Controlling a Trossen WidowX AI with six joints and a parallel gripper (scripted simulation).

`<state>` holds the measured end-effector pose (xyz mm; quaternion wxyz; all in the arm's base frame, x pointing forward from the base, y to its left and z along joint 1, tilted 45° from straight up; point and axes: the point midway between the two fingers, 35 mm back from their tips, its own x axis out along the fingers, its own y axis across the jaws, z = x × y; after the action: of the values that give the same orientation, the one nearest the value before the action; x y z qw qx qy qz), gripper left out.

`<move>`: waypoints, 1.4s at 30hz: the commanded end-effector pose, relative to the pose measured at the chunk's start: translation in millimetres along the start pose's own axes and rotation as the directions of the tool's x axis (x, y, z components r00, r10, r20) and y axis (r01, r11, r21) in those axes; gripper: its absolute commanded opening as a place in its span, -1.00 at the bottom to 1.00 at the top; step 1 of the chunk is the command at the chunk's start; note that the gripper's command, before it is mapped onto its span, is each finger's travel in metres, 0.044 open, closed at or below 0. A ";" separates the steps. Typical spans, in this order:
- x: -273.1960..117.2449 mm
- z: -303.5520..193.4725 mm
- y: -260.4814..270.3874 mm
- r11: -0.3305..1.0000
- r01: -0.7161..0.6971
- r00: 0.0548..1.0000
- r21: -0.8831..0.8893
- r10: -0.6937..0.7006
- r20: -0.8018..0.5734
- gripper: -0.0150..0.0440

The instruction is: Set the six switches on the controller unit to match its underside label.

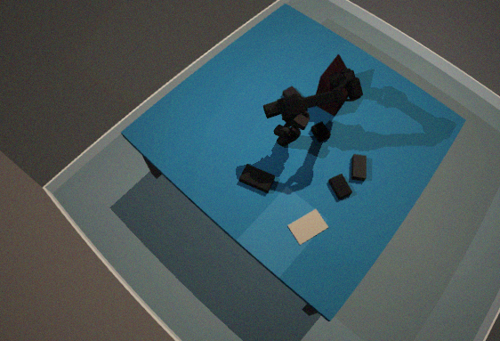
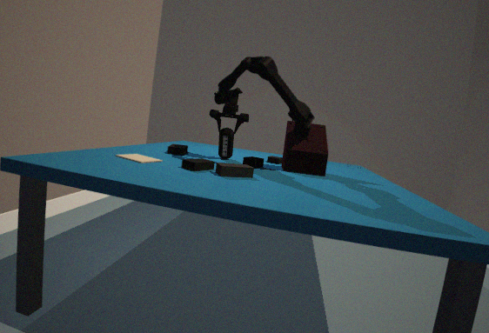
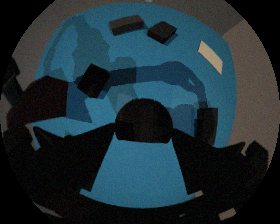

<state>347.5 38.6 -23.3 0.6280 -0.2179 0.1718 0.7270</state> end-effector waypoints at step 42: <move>-12.1 -37.6 -0.5 1.000 0.000 0.999 -0.009 -0.001 -0.045 0.65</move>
<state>353.1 11.1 -43.7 0.6276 -0.2302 0.1762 0.7226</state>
